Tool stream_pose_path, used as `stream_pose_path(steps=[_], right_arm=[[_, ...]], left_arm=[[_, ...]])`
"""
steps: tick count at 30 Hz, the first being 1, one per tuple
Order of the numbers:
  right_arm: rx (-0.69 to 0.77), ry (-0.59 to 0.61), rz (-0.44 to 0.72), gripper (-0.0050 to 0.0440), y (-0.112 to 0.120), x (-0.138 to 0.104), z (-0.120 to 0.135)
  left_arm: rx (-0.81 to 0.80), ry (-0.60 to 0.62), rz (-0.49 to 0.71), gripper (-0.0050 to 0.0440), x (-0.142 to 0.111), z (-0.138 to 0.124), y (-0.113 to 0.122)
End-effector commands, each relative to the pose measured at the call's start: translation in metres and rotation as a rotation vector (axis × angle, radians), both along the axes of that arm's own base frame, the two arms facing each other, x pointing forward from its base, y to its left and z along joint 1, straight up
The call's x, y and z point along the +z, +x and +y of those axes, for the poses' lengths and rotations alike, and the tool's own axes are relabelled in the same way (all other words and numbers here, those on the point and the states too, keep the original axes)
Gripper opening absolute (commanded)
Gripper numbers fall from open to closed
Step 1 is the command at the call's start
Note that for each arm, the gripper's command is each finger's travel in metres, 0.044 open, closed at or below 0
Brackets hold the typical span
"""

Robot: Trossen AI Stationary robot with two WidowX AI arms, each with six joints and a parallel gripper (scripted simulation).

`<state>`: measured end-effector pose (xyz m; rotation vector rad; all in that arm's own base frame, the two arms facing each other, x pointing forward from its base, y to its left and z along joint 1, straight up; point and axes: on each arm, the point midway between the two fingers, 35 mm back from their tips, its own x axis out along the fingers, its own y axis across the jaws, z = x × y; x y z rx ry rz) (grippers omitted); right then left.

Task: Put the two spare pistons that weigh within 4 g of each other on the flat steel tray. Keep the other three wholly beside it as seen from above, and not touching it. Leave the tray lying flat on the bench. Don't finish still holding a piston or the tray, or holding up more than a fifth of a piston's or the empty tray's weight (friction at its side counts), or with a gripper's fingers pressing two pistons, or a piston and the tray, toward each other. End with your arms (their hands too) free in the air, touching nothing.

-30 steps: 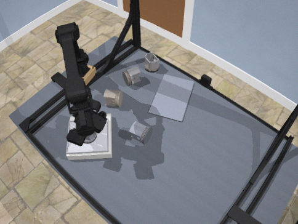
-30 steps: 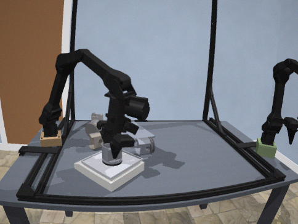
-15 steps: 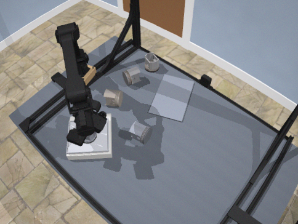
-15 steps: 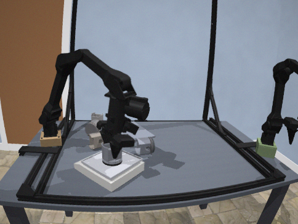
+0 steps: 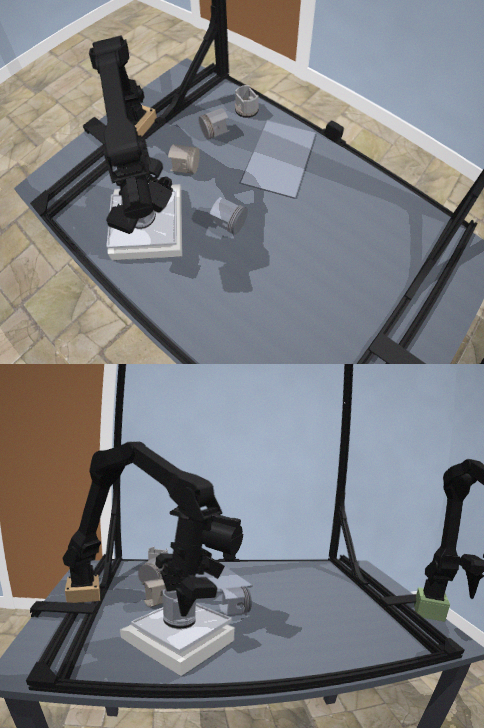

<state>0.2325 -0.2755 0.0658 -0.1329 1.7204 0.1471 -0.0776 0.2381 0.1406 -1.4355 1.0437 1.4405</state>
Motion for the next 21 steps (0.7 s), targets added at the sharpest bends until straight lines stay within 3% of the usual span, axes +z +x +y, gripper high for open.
stream_pose_path(steps=[1,21], right_arm=[[0.004,-0.016,-0.012,0.0158,0.002,0.012,-0.003],[0.004,-0.016,-0.012,0.0158,0.002,0.042,-0.003]], left_arm=[[-0.002,-0.001,-0.003,0.044,0.0,0.0,0.0],[-0.002,-0.001,-0.003,0.044,0.0,0.0,0.0]])
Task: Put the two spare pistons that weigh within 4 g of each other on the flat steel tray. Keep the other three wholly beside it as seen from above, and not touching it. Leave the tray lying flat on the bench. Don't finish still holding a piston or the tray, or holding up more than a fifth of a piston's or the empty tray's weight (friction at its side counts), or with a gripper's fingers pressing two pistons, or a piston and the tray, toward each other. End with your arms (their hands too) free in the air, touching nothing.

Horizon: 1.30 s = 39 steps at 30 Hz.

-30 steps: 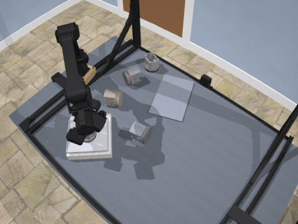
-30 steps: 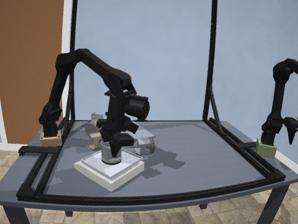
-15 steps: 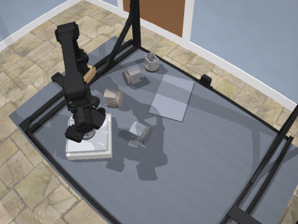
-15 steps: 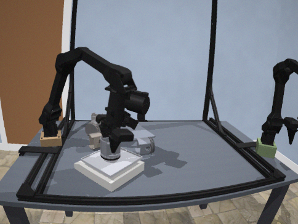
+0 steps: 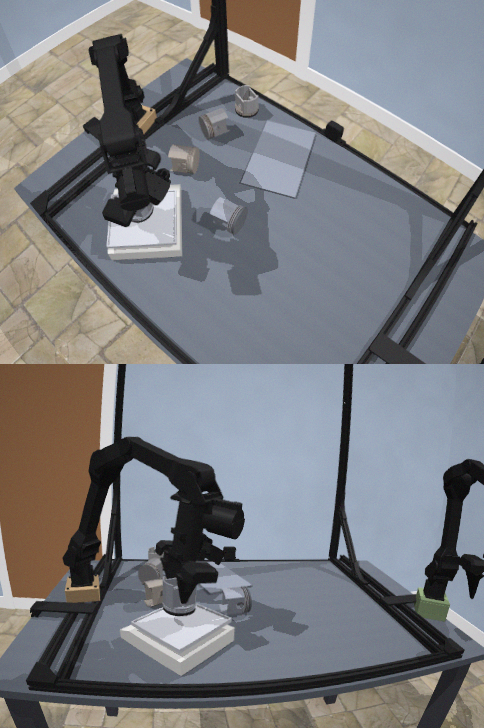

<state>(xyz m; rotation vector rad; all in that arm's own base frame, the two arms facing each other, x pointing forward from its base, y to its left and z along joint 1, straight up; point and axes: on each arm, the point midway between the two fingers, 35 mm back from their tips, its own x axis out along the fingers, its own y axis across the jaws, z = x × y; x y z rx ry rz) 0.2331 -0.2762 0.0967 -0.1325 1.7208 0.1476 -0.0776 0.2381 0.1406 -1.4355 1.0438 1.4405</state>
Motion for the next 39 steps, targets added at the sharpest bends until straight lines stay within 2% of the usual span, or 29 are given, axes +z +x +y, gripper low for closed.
stream_pose_path(steps=[1,16,27,39], right_arm=[[0.004,-0.017,-0.012,0.0158,0.001,0.013,-0.002],[0.003,-0.017,-0.013,0.0158,0.001,0.035,-0.002],[-0.002,-0.028,-0.023,0.0158,0.002,0.041,-0.004],[-0.319,-0.044,-0.061,0.0158,-0.037,0.045,0.041]], left_arm=[[-0.002,-0.001,-0.003,0.044,0.0,0.0,0.0],[-0.002,-0.001,-0.003,0.044,0.0,0.0,0.0],[-0.002,-0.001,-0.003,0.044,0.0,0.0,0.0],[-0.002,-0.001,-0.003,0.044,0.0,0.0,0.0]])
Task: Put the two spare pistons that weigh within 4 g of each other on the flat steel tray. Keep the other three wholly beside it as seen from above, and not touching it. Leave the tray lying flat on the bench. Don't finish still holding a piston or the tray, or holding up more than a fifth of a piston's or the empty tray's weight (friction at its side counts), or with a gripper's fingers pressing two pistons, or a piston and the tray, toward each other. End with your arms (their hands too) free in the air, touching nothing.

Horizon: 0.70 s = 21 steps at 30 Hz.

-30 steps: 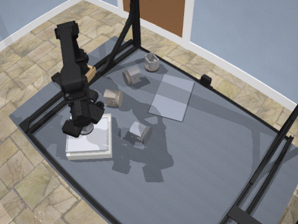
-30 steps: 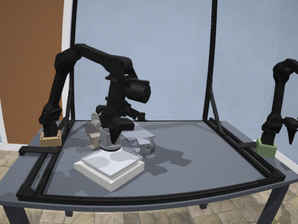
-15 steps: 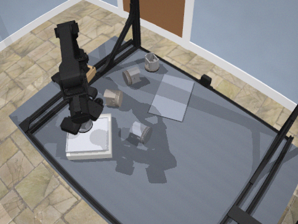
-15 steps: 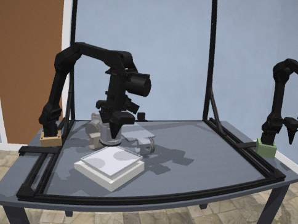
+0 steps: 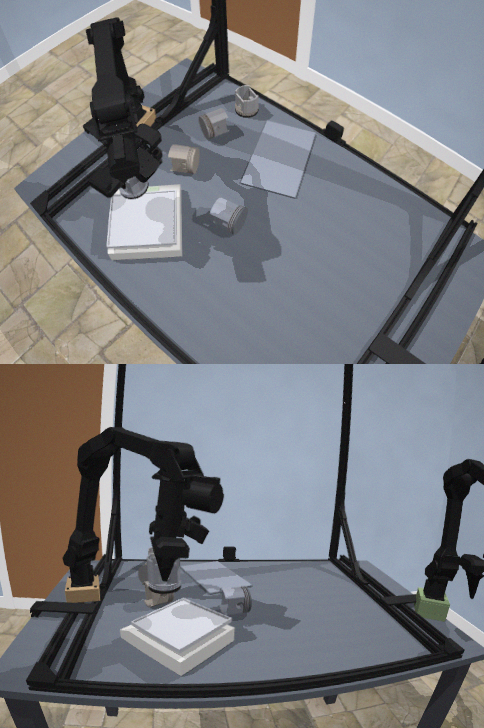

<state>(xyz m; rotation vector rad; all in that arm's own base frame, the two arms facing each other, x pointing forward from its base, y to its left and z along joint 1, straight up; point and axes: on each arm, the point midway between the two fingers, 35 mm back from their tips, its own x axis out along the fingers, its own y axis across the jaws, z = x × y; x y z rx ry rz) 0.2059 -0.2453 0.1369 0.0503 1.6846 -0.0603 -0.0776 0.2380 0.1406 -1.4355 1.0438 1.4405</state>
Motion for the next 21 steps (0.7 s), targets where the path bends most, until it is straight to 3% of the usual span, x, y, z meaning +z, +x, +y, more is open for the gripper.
stream_pose_path(steps=[1,5,21], right_arm=[[-0.077,-0.014,-0.02,0.0158,-0.01,0.005,0.01],[-0.156,-0.018,-0.03,0.0158,-0.02,0.006,0.022],[-0.526,-0.035,-0.078,0.0158,-0.02,0.006,0.022]], left_arm=[[-0.002,-0.001,-0.003,0.044,0.0,0.0,0.0],[-0.002,-0.001,-0.003,0.044,0.0,0.0,0.0],[-0.002,-0.001,-0.003,0.044,0.0,0.0,0.0]])
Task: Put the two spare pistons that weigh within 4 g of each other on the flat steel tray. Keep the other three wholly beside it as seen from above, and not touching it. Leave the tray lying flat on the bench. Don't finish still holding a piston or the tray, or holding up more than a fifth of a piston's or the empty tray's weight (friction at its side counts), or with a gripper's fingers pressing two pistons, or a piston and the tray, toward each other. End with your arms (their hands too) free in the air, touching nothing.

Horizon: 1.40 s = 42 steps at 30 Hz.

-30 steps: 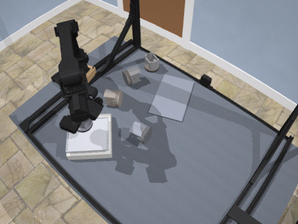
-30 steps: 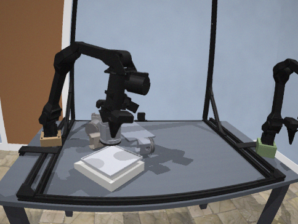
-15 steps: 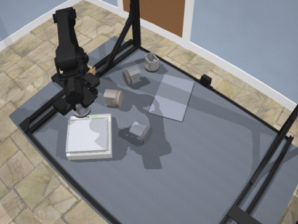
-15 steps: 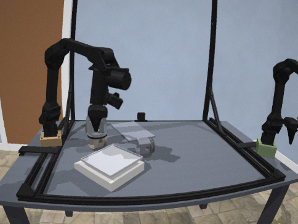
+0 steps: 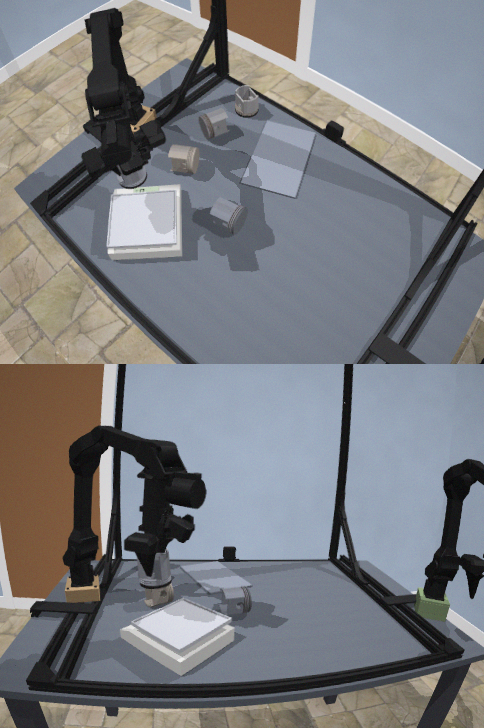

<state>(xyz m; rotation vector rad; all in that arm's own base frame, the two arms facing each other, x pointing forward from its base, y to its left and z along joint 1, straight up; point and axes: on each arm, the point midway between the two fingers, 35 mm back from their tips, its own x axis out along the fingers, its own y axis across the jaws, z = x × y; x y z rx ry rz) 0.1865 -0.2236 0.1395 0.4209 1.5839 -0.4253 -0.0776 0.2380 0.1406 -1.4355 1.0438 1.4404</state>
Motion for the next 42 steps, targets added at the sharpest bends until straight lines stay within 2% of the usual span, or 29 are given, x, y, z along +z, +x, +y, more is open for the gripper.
stream_pose_path(steps=[1,8,13,15,30,32,35,42], right_arm=[[-0.087,-0.013,-0.021,0.0158,-0.001,0.004,0.0],[-0.272,-0.022,-0.045,0.0158,-0.001,0.004,0.0],[-0.405,-0.025,-0.046,0.0158,-0.021,0.004,-0.015],[-0.405,-0.025,-0.046,0.0158,-0.021,0.004,-0.015],[-0.805,-0.036,-0.049,0.0158,-0.08,0.004,-0.06],[-0.805,-0.036,-0.049,0.0158,-0.08,0.004,-0.06],[-0.864,-0.037,-0.049,0.0158,-0.092,0.004,-0.069],[-0.864,-0.037,-0.049,0.0158,-0.12,0.004,-0.091]], left_arm=[[-0.002,-0.001,-0.003,0.044,0.0,0.0,0.0],[-0.002,-0.001,-0.003,0.044,0.0,0.0,0.0],[-0.002,-0.001,-0.003,0.044,0.0,0.0,0.0],[-0.002,-0.001,-0.003,0.044,0.0,0.0,0.0],[-0.002,-0.001,-0.003,0.044,0.0,0.0,0.0],[-0.002,-0.001,-0.003,0.044,0.0,0.0,0.0],[-0.002,-0.001,-0.003,0.044,0.0,0.0,0.0],[-0.002,-0.001,-0.003,0.044,0.0,0.0,0.0]])
